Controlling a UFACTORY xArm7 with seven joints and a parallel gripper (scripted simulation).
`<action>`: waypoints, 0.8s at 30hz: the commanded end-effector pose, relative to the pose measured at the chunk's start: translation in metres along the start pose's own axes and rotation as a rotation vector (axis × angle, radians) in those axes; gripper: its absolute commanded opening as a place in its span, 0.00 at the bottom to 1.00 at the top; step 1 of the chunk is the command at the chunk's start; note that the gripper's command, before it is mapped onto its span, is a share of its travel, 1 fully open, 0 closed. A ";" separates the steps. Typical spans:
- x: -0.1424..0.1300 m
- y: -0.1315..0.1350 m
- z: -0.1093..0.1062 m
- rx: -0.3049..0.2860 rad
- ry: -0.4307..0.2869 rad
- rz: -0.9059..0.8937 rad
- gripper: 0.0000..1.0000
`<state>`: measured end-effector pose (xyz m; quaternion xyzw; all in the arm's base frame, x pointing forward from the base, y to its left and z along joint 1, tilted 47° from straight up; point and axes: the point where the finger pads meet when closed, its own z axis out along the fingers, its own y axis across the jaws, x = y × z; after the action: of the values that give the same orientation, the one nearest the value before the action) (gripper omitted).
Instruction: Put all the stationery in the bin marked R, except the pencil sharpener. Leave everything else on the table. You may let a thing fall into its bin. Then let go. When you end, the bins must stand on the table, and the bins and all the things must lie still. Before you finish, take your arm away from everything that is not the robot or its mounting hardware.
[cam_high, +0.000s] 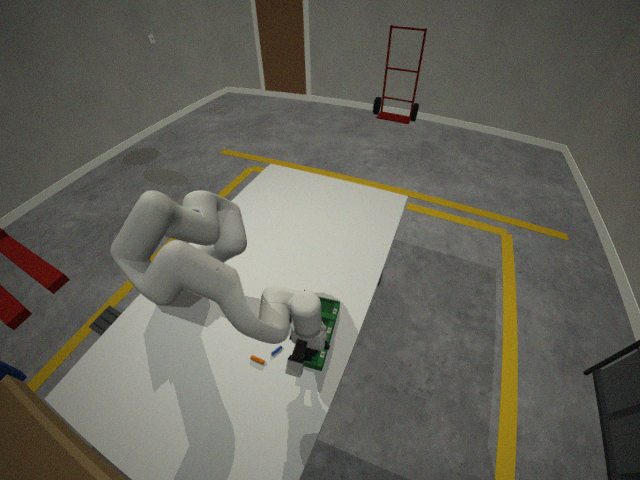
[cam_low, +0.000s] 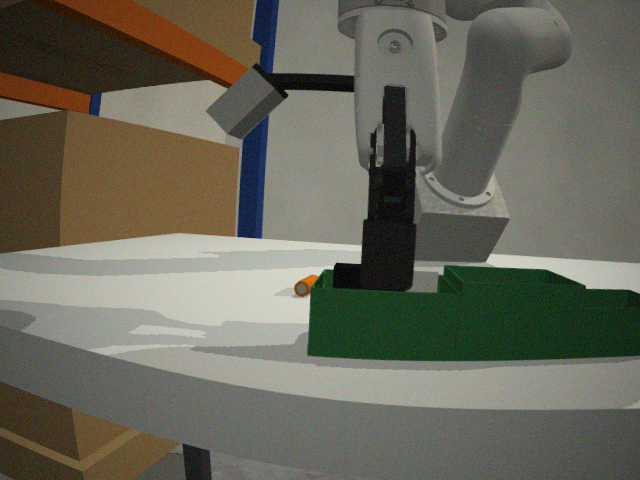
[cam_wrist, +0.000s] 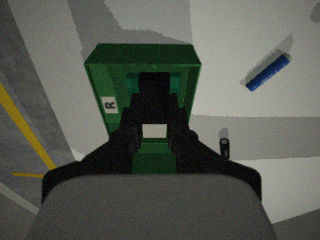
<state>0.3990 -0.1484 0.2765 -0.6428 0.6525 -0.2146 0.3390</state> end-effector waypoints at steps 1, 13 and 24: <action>0.001 -0.001 0.006 0.003 0.002 0.000 0.00; 0.001 -0.001 0.008 0.003 0.002 0.000 0.00; 0.001 -0.001 0.008 0.003 0.002 0.000 0.29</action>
<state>0.4053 -0.1472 0.2706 -0.6426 0.6526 -0.2148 0.3391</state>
